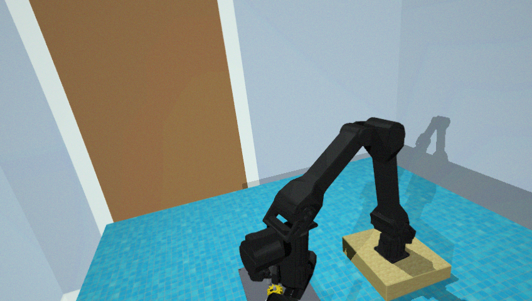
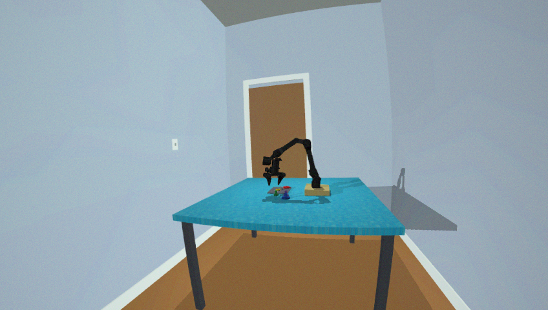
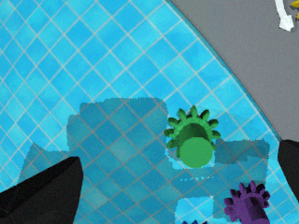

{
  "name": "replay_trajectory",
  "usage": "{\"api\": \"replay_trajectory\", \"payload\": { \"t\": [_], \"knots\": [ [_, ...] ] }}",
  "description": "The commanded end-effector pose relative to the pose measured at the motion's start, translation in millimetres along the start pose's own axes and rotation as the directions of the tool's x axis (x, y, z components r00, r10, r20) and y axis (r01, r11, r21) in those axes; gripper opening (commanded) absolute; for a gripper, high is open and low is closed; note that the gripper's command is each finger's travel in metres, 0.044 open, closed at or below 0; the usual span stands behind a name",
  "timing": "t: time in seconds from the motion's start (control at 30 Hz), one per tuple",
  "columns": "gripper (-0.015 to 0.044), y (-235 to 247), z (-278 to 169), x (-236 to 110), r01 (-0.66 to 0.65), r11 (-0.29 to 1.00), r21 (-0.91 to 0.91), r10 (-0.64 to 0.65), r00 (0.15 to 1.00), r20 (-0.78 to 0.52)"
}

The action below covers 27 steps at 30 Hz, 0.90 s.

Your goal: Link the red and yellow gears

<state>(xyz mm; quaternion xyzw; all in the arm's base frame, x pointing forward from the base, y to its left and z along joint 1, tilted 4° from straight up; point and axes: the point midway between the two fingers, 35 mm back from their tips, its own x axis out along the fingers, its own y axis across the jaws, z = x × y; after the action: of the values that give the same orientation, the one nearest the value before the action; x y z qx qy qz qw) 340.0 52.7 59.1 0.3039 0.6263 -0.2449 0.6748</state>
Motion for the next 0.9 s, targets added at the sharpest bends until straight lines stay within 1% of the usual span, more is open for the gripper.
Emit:
{"api": "replay_trajectory", "payload": {
  "t": [0.0,0.23,0.33,0.5,0.87],
  "knots": [
    [0.044,-5.0,-10.6,10.7,0.105,0.991,0.081,-0.098,0.992,-0.08],
    [0.044,-5.9,-12.6,11.7,0.105,0.991,0.081,-0.099,0.992,-0.08],
    [0.044,-7.2,-13.7,24.2,0.105,0.991,0.081,-0.099,0.992,-0.08],
    [0.044,-7.4,-13.9,26.4,0.105,0.991,0.081,-0.099,0.992,-0.08],
    [0.044,-9.1,-15.3,43.7,0.105,0.991,0.08,-0.099,0.992,-0.08]
  ]
}}
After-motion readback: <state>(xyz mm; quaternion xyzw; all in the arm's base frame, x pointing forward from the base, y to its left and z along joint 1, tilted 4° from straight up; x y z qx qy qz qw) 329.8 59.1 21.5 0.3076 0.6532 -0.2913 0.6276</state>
